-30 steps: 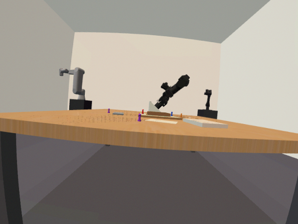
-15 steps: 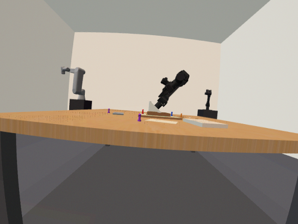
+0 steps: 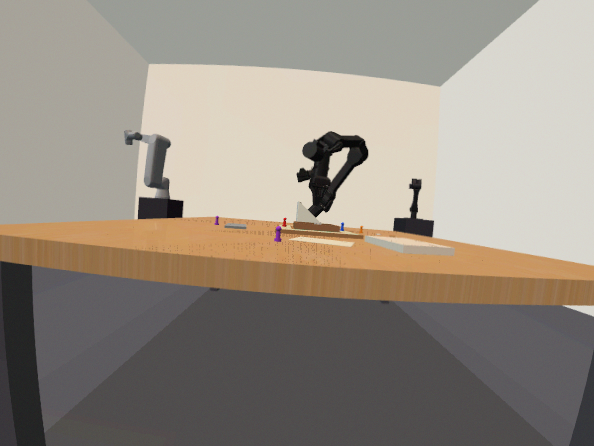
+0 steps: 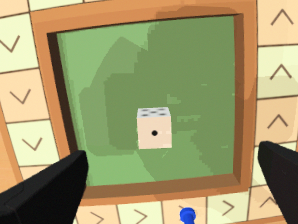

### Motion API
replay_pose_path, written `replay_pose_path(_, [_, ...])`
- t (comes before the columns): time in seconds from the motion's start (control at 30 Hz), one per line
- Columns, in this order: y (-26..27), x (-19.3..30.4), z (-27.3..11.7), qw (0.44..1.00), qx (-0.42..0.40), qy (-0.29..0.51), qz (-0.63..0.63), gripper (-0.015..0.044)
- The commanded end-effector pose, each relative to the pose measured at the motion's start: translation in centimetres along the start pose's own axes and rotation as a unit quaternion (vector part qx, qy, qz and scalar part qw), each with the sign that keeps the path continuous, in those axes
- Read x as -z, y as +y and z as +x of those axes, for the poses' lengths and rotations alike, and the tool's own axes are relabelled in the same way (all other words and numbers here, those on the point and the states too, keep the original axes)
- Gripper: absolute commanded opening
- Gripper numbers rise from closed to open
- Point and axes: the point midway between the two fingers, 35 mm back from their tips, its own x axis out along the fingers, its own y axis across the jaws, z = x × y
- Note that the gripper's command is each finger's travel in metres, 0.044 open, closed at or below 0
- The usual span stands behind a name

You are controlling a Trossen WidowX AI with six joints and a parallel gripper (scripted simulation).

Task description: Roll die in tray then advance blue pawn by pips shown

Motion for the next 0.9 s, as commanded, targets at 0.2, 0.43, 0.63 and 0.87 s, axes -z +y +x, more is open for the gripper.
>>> replay_pose_path(0.2, [-0.9, 7.7, 1.1, 0.881, -0.023, 0.007, -0.472, 0.02])
replay_pose_path(0.43, [-2.3, 11.4, 1.9, 0.723, -0.04, 0.011, -0.69, 0.02])
replay_pose_path(0.63, [-2.2, 11.5, 1.9, 0.723, -0.04, 0.011, -0.69, 0.02])
replay_pose_path(0.87, [-2.1, 11.7, 2.9, 0.723, -0.04, 0.011, -0.69, 0.02])
